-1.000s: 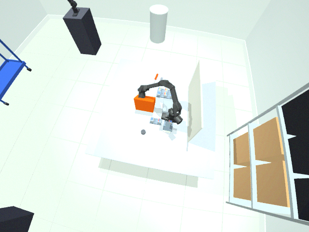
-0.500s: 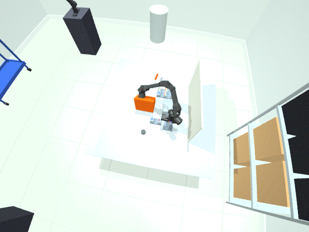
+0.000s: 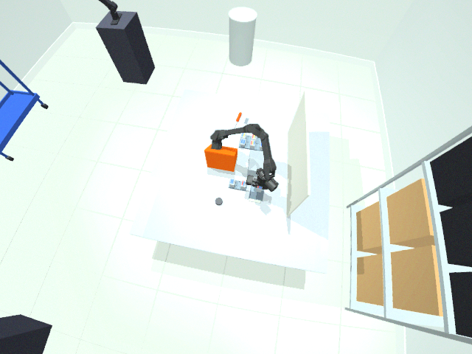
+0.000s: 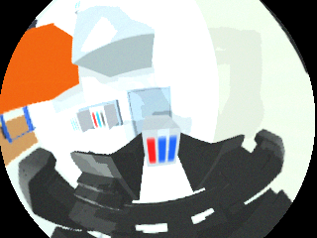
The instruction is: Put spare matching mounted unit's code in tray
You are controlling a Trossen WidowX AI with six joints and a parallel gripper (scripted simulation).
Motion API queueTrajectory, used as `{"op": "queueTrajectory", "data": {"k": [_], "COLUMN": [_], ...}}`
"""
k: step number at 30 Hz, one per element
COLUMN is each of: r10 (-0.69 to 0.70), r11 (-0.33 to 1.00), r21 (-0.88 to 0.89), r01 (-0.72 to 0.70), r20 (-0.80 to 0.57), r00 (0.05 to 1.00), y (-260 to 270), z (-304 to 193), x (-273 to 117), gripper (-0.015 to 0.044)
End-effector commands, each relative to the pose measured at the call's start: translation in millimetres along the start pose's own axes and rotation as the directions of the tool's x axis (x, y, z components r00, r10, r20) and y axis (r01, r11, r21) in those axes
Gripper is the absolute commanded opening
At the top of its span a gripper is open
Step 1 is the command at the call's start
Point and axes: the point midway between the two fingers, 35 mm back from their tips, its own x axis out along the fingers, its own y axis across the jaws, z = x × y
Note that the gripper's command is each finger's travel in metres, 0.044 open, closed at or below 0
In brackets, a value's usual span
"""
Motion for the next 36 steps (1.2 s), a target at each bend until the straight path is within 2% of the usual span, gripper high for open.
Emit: {"op": "queueTrajectory", "data": {"k": [1, 36], "r10": [-0.002, -0.001], "r11": [1.000, 1.000], "r21": [0.008, 0.007], "r01": [0.002, 0.001], "r20": [0.003, 0.010], "r00": [1.000, 1.000], "y": [1, 6], "z": [0, 4], "x": [6, 51], "gripper": [0.0000, 0.0000]}}
